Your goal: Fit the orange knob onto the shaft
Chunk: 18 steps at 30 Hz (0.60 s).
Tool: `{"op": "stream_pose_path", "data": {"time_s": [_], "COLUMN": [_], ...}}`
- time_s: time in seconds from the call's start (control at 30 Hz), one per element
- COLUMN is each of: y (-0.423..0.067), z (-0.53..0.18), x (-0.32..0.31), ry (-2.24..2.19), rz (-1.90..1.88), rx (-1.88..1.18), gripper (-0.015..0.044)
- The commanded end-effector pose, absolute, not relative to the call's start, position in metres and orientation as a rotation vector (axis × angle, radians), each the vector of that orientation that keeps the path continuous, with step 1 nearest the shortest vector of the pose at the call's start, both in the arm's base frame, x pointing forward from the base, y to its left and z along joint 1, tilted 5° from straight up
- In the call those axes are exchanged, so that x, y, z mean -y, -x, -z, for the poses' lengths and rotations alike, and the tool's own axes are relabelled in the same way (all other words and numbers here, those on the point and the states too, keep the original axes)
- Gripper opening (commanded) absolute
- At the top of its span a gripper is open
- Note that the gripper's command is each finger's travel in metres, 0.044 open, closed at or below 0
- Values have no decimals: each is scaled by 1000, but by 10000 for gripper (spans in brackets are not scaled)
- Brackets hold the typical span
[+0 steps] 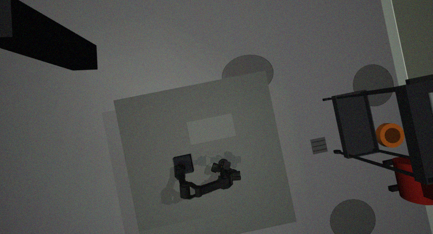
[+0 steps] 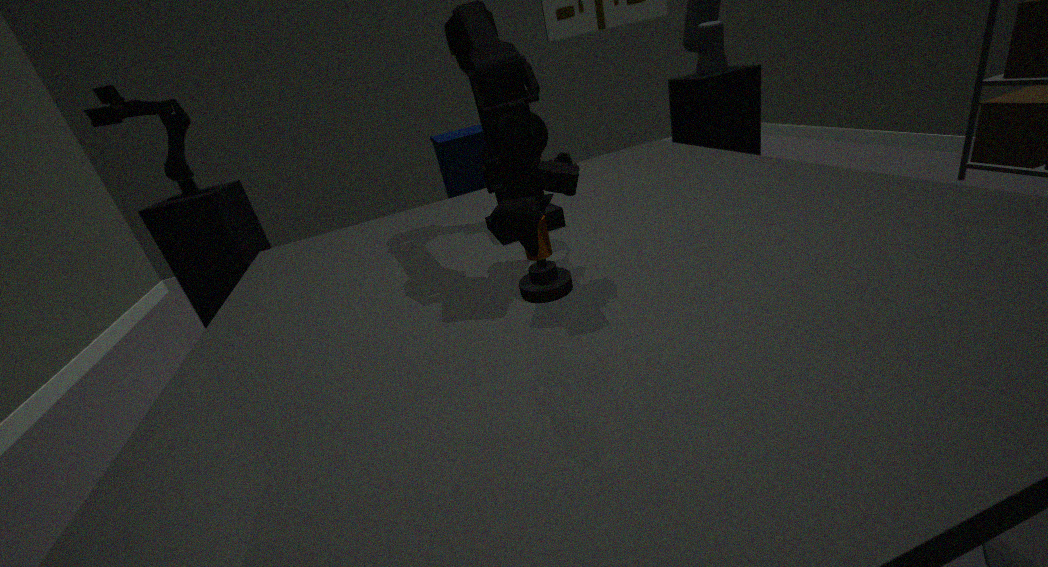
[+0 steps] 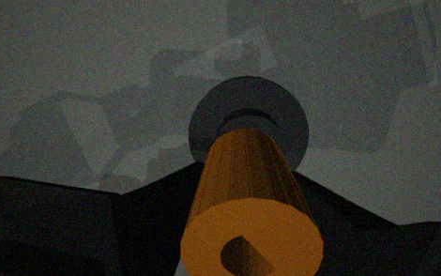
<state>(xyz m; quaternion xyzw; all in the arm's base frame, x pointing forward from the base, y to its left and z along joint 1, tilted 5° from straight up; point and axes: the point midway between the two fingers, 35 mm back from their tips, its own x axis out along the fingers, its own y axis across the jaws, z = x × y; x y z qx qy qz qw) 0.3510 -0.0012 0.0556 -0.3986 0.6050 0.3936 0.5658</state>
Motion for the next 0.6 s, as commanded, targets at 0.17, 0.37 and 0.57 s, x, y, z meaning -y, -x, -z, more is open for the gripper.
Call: {"op": "stream_pose_path", "data": {"time_s": [0.17, 0.37, 0.57], "y": [-350, -353, -356], "z": [-60, -57, -58], "x": [1, 2, 2], "ry": [1006, 1097, 1097], "rz": [-993, -1090, -1090], "rx": [-1392, -1343, -1343], "gripper": [0, 0, 0]}}
